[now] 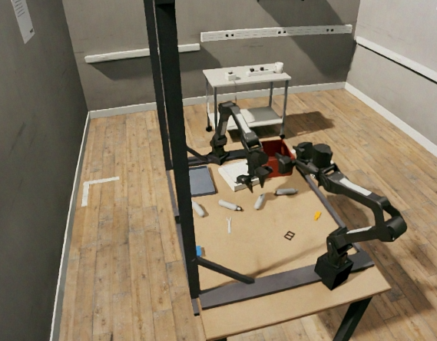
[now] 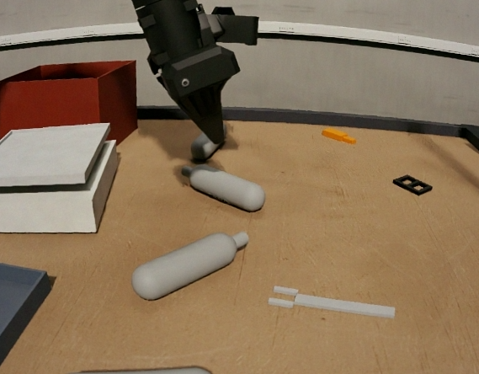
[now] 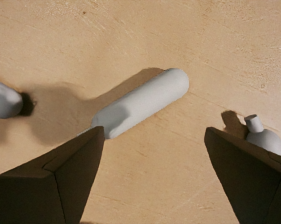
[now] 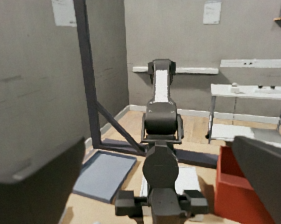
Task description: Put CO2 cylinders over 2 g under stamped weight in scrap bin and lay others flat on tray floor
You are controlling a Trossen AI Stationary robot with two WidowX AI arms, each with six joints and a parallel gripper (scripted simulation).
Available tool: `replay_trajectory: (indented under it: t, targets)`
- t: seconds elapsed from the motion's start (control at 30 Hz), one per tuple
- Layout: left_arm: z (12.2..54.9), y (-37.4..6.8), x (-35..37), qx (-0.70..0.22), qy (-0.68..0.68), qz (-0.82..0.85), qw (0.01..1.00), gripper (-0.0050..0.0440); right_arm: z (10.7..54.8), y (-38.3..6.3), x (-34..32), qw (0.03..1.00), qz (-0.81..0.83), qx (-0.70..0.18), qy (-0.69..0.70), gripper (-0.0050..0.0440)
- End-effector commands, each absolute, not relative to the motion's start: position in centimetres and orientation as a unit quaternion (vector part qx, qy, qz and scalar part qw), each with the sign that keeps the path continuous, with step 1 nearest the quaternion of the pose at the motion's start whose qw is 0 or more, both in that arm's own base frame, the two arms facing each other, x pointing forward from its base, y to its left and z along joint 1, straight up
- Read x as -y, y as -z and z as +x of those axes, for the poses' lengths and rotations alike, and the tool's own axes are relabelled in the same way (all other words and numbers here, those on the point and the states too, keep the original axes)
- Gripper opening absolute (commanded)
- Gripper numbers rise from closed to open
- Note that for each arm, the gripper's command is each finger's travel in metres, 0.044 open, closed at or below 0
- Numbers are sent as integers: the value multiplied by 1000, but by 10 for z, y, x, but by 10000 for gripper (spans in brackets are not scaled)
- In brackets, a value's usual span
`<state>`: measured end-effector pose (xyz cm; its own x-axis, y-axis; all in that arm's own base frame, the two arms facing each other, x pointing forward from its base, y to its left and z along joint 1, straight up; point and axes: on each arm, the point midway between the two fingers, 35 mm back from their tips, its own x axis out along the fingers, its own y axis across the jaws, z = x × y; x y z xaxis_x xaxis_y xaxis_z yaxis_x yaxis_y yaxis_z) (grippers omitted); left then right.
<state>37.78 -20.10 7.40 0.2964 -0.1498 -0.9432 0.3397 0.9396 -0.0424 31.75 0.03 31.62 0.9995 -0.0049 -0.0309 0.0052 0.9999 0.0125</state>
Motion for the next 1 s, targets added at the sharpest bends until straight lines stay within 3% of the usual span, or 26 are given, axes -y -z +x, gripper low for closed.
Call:
replay_trajectory:
  t: [0.0,0.47,0.97]
  targets:
    - [387,-79,200,-591,88,-1,802,251,319,-332,-1,999,17,-45,9,440]
    - [395,-70,195,-619,-120,-223,743,251,307,-321,-2,983,28,-177,25,440]
    - [401,-61,188,-569,-344,-421,618,251,274,-303,-1,949,26,-312,44,440]
